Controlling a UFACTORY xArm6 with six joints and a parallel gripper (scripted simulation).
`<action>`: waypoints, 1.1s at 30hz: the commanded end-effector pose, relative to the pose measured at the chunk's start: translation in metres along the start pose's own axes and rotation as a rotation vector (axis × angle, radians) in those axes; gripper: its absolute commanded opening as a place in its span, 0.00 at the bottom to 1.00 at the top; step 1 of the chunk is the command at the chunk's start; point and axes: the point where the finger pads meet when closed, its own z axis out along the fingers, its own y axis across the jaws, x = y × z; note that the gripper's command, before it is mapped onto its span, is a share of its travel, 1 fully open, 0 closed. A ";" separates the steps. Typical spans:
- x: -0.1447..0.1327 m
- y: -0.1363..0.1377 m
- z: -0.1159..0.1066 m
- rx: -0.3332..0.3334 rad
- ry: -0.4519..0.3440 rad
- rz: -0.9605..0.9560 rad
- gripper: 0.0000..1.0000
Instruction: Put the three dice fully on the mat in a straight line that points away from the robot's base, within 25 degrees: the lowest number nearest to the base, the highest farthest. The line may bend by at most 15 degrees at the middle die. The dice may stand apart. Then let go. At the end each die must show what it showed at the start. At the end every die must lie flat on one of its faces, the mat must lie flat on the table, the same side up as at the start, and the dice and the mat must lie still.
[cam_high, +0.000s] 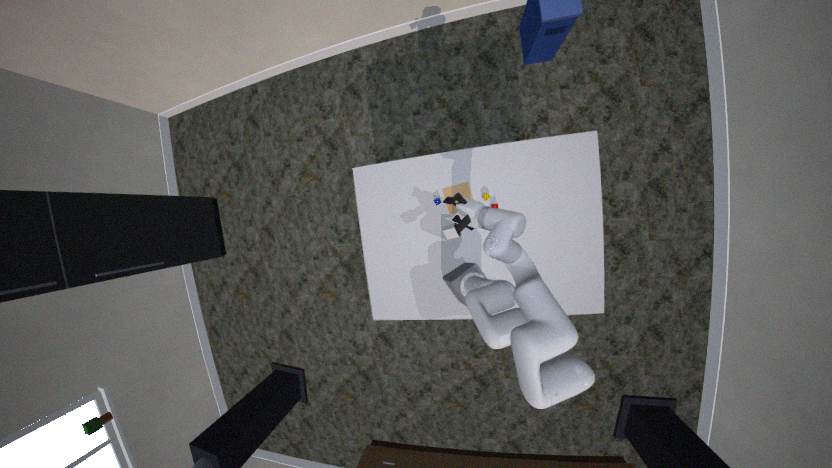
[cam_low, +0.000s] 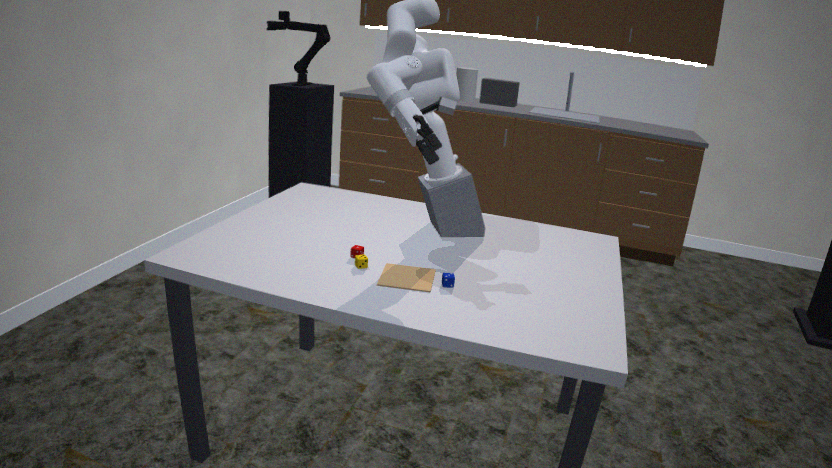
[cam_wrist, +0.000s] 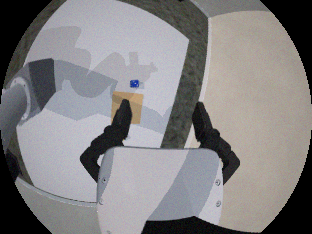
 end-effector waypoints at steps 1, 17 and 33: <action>0.000 0.001 -0.001 -0.002 -0.001 -0.001 1.00; 0.000 0.001 -0.001 -0.002 -0.001 -0.001 1.00; -0.064 -0.040 -0.006 0.191 -0.140 -0.370 1.00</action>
